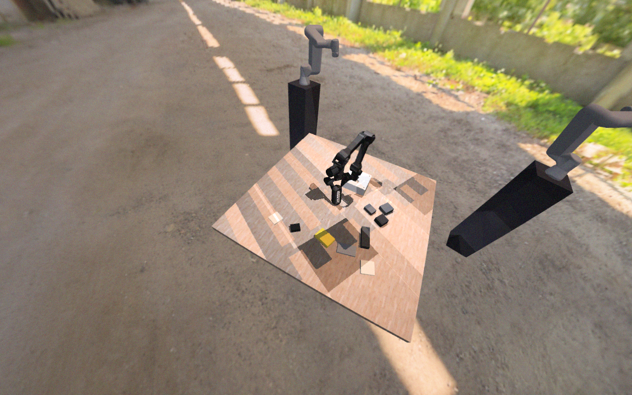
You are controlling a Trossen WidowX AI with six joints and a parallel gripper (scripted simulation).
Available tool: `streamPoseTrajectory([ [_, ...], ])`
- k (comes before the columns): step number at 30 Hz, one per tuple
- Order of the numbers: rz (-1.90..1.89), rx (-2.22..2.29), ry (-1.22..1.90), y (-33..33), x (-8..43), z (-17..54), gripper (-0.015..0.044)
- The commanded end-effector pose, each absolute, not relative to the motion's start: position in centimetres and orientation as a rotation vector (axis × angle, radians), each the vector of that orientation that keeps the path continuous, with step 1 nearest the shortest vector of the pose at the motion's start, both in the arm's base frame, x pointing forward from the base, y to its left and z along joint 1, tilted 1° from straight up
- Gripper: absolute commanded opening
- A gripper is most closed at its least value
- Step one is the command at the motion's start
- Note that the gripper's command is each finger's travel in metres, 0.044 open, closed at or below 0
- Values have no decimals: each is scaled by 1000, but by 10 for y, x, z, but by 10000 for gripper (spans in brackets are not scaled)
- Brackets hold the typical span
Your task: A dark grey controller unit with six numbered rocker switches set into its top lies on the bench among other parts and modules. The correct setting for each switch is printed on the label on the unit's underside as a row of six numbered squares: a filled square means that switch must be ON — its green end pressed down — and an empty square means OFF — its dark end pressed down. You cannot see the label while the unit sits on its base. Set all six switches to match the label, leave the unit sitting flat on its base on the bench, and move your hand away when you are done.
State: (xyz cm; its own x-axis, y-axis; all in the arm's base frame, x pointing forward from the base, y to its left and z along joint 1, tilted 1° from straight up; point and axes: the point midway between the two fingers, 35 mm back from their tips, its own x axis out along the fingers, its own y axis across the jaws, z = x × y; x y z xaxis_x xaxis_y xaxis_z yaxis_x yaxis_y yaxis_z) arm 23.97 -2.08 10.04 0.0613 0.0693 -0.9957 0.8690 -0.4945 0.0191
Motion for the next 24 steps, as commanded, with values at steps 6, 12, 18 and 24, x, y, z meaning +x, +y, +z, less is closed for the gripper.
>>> streamPoseTrajectory([
  [6, -1534, 1633, 932, -29, 234, 96, 338],
  [12, -1544, 1619, 924, -33, 232, 95, 338],
  [18, -1554, 1605, 916, -37, 230, 93, 338],
  [24, -1560, 1597, 911, -40, 227, 91, 338],
])
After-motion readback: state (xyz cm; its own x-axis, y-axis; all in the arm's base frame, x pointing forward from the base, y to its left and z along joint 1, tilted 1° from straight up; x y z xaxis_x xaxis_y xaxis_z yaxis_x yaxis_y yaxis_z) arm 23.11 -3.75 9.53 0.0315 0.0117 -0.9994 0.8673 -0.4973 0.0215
